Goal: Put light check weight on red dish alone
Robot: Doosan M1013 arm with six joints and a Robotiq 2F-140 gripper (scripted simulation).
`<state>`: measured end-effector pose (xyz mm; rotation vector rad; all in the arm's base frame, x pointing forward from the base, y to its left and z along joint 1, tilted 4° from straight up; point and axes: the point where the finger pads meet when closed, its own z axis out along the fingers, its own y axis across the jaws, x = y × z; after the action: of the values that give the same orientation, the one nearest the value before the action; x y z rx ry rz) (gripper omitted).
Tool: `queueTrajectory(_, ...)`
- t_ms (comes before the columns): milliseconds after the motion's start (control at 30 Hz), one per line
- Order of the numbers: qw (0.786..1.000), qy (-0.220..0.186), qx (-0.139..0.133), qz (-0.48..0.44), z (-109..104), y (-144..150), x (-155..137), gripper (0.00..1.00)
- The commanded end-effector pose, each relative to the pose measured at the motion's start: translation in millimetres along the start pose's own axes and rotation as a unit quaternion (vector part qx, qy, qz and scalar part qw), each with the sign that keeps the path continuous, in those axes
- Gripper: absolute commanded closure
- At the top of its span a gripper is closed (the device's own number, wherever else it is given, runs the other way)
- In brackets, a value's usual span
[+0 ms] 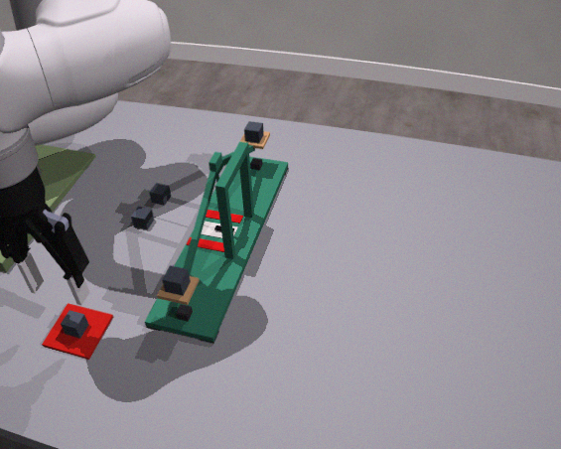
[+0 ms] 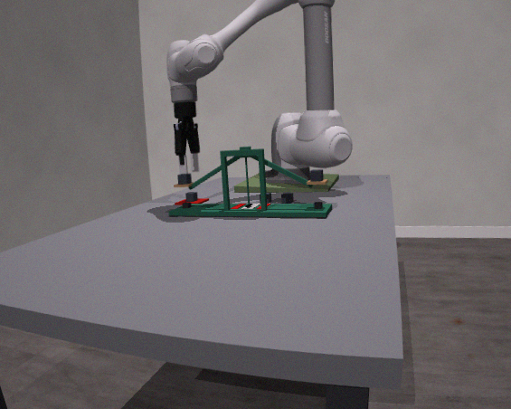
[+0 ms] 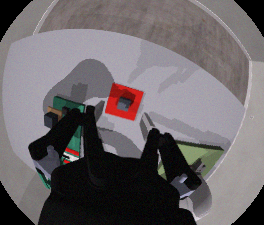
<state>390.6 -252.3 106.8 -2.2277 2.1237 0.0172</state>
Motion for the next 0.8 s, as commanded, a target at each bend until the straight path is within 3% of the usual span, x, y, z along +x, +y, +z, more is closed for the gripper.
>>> queueTrajectory(0, 1.0, 0.0, 0.0, 0.0, -0.2, 0.0, 0.0, 0.0)
queueTrajectory(767, 1.0, 0.0, 0.0, 0.0, -6.1, 0.0, 0.0, 0.0)
